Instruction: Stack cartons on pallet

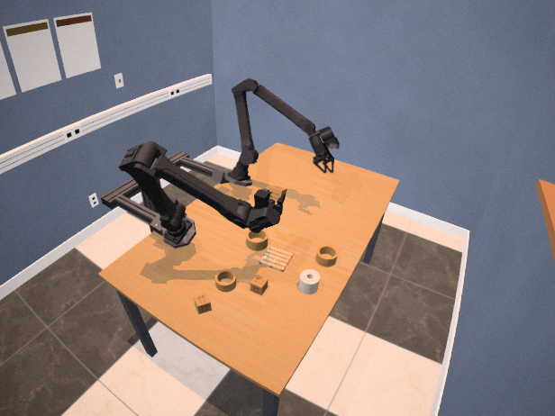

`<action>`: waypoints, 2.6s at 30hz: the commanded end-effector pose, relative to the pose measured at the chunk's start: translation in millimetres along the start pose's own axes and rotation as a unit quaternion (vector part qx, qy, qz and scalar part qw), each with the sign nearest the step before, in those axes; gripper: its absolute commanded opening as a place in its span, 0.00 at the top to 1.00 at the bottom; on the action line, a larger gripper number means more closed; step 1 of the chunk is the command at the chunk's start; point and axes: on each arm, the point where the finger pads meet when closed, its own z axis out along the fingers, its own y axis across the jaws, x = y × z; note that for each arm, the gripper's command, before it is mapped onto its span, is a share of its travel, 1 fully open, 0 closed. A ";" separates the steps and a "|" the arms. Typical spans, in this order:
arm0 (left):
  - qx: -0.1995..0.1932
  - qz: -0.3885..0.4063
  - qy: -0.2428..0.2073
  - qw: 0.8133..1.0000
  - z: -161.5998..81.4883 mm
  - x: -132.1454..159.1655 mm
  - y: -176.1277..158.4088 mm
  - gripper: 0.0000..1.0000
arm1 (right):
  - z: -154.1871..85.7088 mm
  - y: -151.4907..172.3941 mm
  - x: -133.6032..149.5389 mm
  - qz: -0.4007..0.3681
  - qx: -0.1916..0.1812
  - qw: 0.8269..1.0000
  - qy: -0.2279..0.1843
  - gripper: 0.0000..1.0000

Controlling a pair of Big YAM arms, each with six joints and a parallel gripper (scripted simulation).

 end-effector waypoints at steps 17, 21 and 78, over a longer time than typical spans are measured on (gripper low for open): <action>0.339 -0.302 0.065 0.888 37.9 51.0 -217.5 0.00 | 0.4 -9.6 -11.0 -0.013 0.003 1.000 -0.006 0.50; 0.382 -0.357 0.114 0.845 45.3 77.3 -256.4 0.00 | 0.4 -9.6 -11.0 -0.013 0.003 1.000 -0.006 0.50; 0.563 -0.388 0.068 0.726 53.8 76.5 -370.5 0.00 | 0.4 -9.6 -11.0 -0.013 0.003 1.000 -0.006 0.50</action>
